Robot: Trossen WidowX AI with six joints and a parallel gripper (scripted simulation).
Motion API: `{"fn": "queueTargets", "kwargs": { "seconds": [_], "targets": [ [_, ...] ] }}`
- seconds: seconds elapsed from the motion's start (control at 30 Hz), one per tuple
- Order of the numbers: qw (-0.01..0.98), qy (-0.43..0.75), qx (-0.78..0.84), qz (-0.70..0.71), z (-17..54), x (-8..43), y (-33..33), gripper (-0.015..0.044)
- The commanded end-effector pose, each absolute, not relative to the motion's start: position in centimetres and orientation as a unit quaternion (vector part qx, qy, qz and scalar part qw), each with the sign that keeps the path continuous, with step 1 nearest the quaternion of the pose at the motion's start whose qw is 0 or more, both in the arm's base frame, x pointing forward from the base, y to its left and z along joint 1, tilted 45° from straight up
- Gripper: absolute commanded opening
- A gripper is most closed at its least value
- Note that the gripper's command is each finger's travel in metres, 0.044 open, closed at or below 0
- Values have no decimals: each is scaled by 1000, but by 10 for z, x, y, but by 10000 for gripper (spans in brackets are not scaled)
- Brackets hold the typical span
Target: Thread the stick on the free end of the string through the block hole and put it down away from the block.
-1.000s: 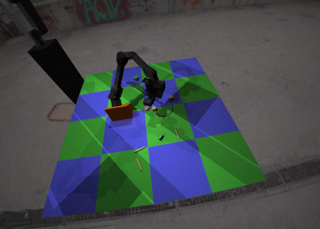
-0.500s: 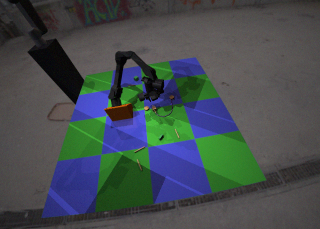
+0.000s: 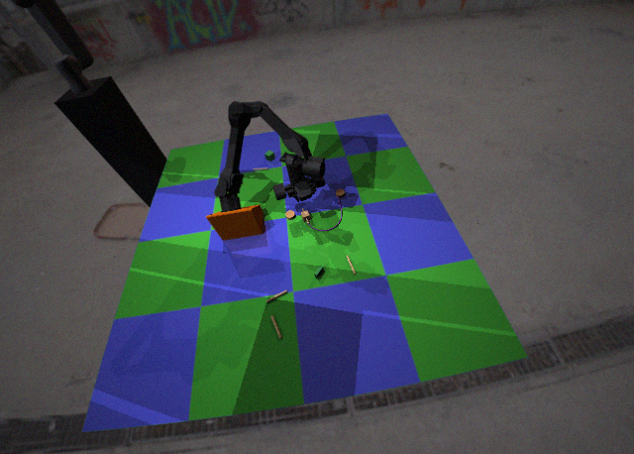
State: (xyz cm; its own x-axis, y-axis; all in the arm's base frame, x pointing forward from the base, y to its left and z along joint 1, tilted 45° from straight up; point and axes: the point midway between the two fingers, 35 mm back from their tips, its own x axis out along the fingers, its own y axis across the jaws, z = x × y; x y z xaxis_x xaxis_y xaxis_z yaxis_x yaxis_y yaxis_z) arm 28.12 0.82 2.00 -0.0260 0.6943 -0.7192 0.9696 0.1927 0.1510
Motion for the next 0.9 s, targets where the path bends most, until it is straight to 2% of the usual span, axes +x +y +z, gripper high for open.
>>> {"fn": "queueTargets", "kwargs": {
  "seconds": [0.0, 0.87],
  "targets": [
    [345, 690, 605, -198, 14, 280, 14, 121],
    [345, 690, 605, -197, -16, 280, 44, 121]
  ]
}}
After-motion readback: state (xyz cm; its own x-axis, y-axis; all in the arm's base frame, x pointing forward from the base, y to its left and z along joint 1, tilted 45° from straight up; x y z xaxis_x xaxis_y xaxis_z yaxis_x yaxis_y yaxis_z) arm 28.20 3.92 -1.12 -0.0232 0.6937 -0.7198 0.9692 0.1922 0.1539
